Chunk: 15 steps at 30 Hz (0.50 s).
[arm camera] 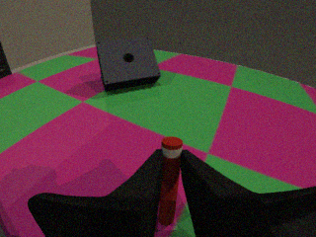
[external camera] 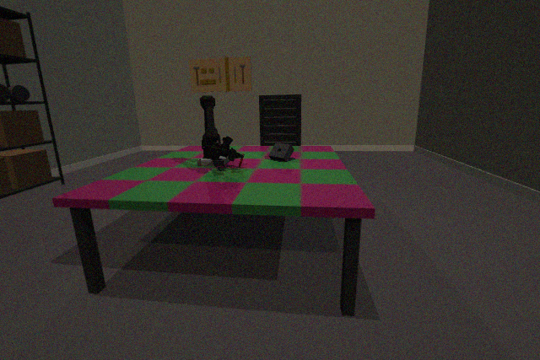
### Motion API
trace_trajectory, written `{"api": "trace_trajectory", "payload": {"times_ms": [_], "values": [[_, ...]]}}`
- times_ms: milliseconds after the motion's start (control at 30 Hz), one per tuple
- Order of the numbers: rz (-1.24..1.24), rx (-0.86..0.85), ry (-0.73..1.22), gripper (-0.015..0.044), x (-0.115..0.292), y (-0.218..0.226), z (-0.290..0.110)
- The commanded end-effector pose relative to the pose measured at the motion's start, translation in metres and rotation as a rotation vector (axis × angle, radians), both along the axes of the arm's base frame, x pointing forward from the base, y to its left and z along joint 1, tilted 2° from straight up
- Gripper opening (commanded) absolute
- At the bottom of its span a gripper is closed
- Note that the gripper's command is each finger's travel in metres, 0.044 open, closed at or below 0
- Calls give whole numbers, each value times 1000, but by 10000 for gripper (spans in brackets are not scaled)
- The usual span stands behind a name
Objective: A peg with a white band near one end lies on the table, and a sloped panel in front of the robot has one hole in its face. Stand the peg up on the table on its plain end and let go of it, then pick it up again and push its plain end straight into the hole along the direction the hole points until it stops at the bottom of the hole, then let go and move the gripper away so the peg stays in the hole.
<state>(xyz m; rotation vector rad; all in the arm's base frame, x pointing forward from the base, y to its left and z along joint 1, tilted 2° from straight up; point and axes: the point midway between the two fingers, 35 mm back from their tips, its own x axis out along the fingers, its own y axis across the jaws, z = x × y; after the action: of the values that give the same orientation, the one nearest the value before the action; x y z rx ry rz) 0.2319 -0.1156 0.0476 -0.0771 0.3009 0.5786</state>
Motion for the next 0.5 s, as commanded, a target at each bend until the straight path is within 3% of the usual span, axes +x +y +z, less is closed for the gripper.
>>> {"api": "trace_trajectory", "payload": {"times_ms": [0,467], "values": [[-5,22,-37,49,-2,-3,0],[-5,38,-61,49,-6,-6,0]]}}
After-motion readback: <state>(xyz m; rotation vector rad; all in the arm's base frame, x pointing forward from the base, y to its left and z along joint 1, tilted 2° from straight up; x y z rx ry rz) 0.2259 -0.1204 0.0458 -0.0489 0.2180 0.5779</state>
